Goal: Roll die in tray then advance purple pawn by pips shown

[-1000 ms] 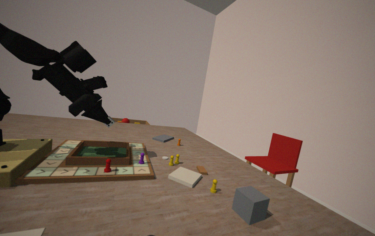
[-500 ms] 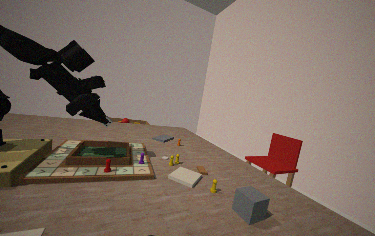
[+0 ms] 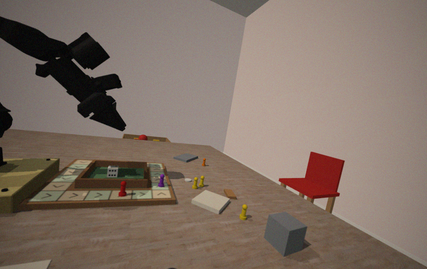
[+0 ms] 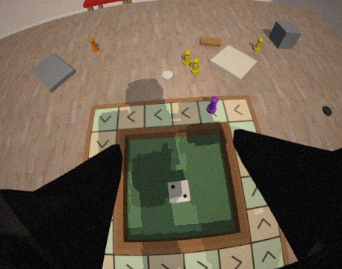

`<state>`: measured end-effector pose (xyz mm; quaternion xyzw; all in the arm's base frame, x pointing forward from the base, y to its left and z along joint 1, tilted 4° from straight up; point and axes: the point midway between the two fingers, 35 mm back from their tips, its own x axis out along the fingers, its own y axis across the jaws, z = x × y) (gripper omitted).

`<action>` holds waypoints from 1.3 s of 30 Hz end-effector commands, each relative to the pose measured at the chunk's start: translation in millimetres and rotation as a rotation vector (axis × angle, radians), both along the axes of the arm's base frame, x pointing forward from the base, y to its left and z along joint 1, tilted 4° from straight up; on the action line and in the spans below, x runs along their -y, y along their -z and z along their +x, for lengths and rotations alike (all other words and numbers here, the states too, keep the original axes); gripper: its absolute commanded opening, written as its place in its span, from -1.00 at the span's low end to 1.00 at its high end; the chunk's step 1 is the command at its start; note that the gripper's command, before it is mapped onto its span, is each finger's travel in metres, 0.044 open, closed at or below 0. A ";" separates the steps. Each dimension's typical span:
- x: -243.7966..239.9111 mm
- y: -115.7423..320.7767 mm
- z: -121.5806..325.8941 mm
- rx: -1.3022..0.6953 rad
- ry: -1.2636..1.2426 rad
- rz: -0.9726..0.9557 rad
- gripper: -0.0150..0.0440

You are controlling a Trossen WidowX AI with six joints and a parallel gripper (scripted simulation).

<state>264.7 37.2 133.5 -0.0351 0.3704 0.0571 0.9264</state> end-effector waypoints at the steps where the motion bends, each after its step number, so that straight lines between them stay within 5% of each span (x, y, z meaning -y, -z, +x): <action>1: 0.4 -8.5 -0.9 0.000 0.008 0.001 1.00; 18: -0.6 32.3 18.3 -0.801 0.025 -0.102 1.00; 22: -0.3 29.7 19.0 -0.750 0.019 -0.103 1.00; 31: 30.0 41.8 101.2 -0.800 0.342 0.025 0.20; 39: 57.0 63.1 141.8 -0.823 0.537 0.100 0.19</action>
